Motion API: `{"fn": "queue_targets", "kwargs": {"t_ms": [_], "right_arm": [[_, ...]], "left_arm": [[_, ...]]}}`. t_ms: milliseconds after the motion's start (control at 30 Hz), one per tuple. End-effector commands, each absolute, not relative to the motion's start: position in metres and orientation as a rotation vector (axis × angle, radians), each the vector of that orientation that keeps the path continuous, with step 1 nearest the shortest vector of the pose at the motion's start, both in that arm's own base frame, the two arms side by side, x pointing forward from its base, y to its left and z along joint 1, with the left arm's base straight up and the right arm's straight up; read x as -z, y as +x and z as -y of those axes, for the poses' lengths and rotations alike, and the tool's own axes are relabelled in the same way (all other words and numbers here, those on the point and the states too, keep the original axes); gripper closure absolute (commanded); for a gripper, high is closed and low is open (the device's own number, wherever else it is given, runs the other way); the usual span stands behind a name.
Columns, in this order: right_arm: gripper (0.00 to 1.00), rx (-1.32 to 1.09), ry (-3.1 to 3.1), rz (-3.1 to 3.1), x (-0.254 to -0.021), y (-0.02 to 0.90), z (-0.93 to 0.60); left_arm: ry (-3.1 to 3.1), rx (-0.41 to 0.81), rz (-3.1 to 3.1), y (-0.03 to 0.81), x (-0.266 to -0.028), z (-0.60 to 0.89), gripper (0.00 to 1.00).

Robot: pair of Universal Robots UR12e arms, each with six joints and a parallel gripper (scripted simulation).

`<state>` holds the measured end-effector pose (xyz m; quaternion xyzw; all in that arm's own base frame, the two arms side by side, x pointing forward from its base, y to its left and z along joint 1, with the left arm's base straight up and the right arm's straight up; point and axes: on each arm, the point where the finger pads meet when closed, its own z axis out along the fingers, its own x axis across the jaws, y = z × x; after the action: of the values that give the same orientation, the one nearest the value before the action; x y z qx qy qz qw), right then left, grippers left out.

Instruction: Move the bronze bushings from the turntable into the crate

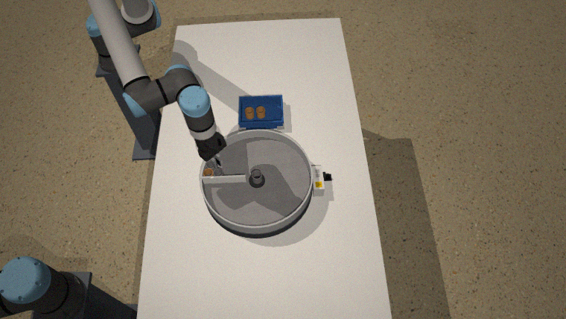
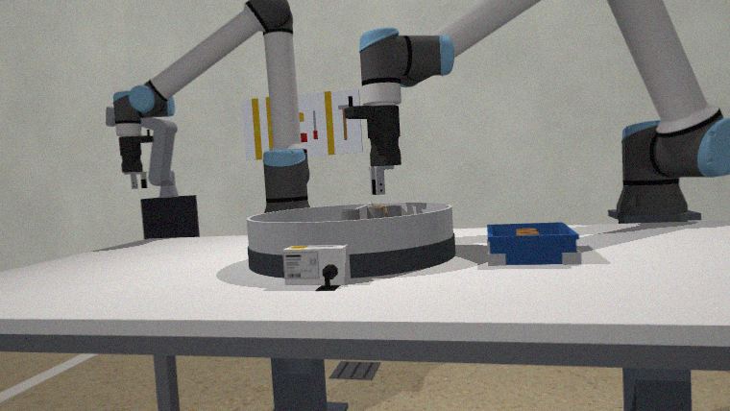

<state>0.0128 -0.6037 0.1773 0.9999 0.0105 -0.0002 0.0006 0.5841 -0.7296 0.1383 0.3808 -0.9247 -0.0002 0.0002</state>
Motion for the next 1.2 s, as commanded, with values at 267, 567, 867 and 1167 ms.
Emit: {"fn": "queue_targets", "kwargs": {"t_ms": [267,567,867,1167], "right_arm": [[0.0,0.0,3.141,-0.035,-0.177,0.0135,0.6039],[0.0,0.0,3.141,-0.035,-0.177,0.0135,0.6039],[0.0,0.0,3.141,-0.035,-0.177,0.0135,0.6039],[0.0,0.0,3.141,-0.035,-0.177,0.0135,0.6039]], "left_arm": [[1.221,-0.006,2.895,0.5923,-0.1459,0.7275,0.64],[1.219,-0.004,2.895,0.5913,-0.1443,0.7282,0.64],[1.22,-0.005,2.895,0.5916,-0.1448,0.728,0.64],[1.22,-0.005,2.895,0.5918,-0.1449,0.7284,0.64]]}}
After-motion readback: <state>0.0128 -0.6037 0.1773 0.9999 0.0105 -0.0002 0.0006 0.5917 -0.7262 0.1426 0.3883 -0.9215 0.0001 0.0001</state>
